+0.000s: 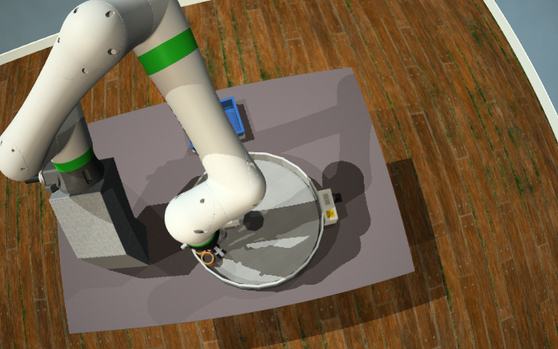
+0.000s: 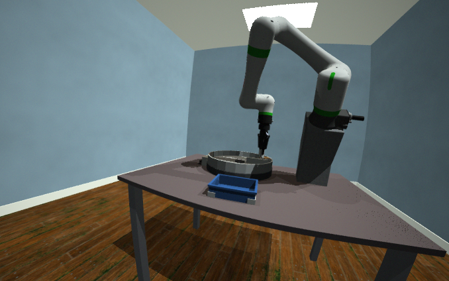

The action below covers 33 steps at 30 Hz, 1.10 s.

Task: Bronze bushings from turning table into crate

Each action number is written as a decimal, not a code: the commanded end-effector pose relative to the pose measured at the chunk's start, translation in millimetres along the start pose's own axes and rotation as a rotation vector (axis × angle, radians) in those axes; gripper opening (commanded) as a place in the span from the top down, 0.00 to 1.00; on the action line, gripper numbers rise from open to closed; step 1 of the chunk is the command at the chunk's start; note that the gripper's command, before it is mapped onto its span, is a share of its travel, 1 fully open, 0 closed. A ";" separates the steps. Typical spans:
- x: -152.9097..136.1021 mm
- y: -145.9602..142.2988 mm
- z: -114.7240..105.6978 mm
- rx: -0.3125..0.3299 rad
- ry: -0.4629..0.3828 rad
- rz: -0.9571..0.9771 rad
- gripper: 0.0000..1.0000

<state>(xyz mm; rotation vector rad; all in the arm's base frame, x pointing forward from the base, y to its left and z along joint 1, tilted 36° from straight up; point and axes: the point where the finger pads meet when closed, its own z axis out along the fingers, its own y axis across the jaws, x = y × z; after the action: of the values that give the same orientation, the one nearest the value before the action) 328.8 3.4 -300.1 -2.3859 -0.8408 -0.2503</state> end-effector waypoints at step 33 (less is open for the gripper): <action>-0.1 0.2 -0.1 0.000 0.000 0.000 1.00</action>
<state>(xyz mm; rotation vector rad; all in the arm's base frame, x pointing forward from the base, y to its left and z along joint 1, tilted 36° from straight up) 329.0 3.1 -300.3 -2.3868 -0.8413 -0.2506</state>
